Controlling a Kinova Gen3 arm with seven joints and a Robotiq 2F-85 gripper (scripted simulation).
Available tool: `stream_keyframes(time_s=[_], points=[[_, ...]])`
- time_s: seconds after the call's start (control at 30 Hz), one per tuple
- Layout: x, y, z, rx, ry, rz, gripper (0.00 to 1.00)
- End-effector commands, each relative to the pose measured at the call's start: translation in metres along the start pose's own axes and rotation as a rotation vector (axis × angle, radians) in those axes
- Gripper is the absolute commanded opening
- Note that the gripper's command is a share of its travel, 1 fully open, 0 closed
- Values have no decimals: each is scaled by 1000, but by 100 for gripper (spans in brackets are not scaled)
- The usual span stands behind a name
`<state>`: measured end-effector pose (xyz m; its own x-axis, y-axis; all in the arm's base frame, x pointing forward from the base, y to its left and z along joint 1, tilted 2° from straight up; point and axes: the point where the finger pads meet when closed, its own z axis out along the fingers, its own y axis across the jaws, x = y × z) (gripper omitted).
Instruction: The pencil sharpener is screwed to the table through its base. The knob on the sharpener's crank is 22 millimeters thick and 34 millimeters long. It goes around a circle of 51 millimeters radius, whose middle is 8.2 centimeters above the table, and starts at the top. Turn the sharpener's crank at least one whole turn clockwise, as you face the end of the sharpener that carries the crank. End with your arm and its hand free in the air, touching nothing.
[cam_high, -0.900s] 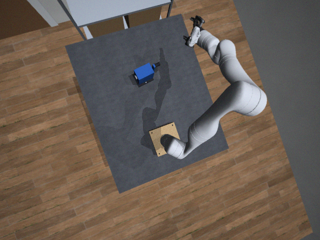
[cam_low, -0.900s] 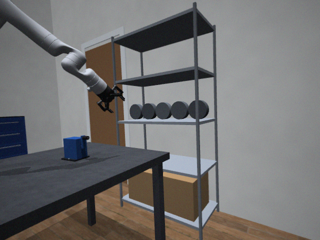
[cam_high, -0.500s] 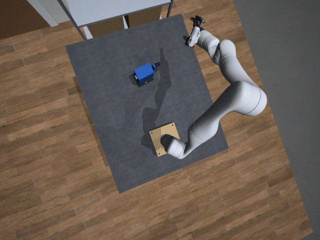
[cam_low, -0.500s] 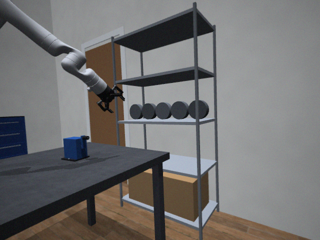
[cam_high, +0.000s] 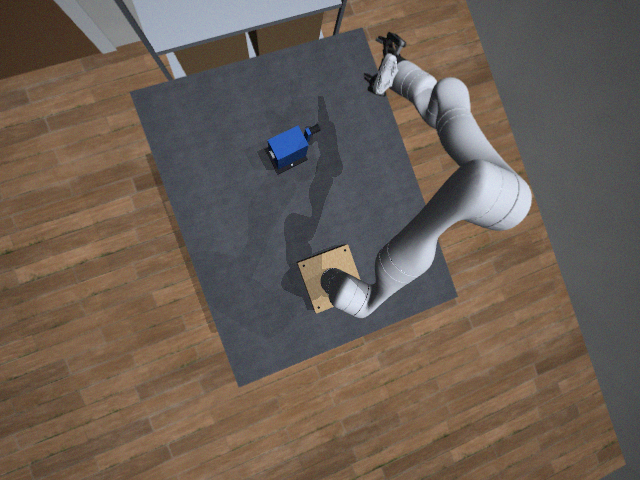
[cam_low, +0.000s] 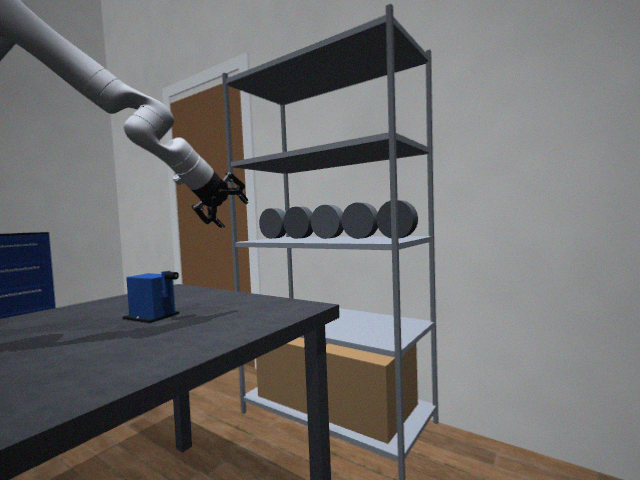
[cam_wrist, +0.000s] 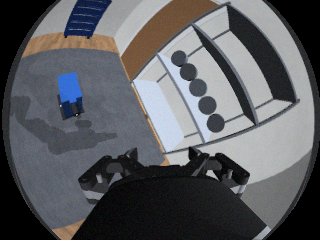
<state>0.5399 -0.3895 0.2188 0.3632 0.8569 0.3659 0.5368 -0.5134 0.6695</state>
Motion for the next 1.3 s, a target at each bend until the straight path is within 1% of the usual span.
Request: stream_keyframes(time_s=[0.0, 0.07, 0.13, 0.2, 0.23, 0.37, 0.53, 0.57, 0.63, 0.67, 0.7, 0.77, 0.8, 0.83, 0.87, 1.17, 1.2, 1.27], points=[[14, -4, 7, 24, 19, -21, 100], [24, -11, 12, 54, 33, -41, 100], [36, -21, 18, 92, 49, -64, 100], [36, -21, 18, 92, 49, -64, 100], [42, -26, 21, 115, 57, -77, 100], [69, -54, 33, 224, 84, -139, 100], [96, -98, 41, 396, 90, -227, 100], [96, -98, 41, 396, 90, -227, 100], [104, -115, 41, 469, 78, -264, 100], [104, -115, 41, 469, 78, -264, 100], [107, -123, 40, 505, 70, -282, 100], [107, -123, 40, 505, 70, -282, 100], [109, -131, 39, 540, 59, -300, 100], [109, -131, 39, 540, 59, -300, 100], [111, -138, 38, 575, 46, -317, 100], [111, -138, 38, 575, 46, -317, 100], [112, -145, 36, 608, 32, -334, 100], [112, -145, 36, 608, 32, -334, 100]])
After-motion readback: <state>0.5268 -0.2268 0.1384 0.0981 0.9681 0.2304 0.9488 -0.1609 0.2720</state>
